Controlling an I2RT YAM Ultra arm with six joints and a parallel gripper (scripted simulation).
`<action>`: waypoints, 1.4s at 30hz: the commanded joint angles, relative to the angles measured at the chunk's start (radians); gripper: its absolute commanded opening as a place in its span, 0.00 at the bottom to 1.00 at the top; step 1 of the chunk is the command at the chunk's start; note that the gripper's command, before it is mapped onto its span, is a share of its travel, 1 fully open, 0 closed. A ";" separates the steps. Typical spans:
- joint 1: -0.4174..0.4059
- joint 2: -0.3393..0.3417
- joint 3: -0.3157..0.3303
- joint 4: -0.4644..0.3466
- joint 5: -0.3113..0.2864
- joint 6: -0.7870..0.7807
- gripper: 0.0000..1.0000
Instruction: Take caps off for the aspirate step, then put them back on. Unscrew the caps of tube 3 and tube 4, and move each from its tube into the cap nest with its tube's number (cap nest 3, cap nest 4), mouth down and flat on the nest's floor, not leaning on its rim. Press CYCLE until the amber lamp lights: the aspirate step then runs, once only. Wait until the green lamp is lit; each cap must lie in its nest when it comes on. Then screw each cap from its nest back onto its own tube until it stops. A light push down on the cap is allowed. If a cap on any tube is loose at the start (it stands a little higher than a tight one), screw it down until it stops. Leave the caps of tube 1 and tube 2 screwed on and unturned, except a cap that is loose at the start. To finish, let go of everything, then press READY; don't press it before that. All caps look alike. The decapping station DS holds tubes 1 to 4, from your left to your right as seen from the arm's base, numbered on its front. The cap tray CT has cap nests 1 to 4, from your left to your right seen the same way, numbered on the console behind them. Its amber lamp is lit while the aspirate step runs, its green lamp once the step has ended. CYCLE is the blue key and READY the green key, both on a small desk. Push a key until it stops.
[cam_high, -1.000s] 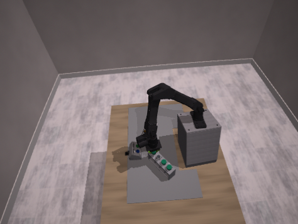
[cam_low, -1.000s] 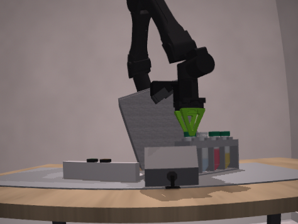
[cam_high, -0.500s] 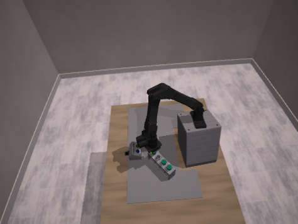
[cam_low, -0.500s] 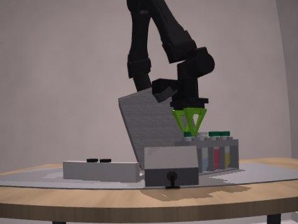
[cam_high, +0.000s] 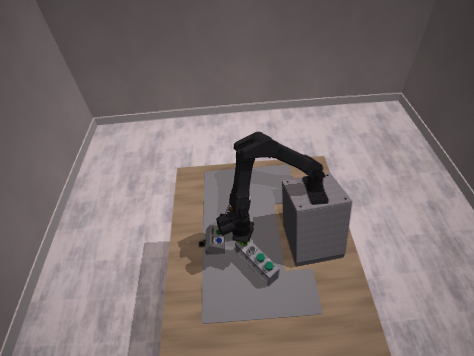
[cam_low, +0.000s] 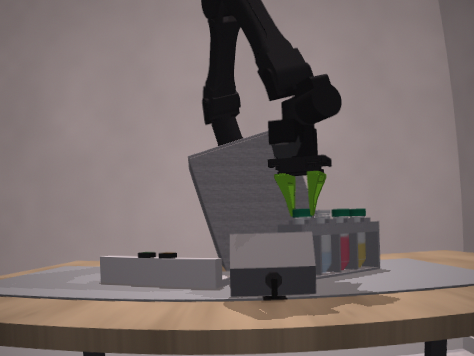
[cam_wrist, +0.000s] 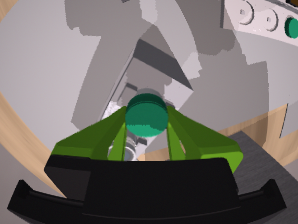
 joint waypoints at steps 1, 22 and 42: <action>0.002 -0.008 0.001 0.002 0.004 -0.169 0.00; 0.003 -0.009 0.000 0.001 0.004 -1.119 0.00; 0.003 -0.011 0.000 -0.001 0.004 -2.019 0.00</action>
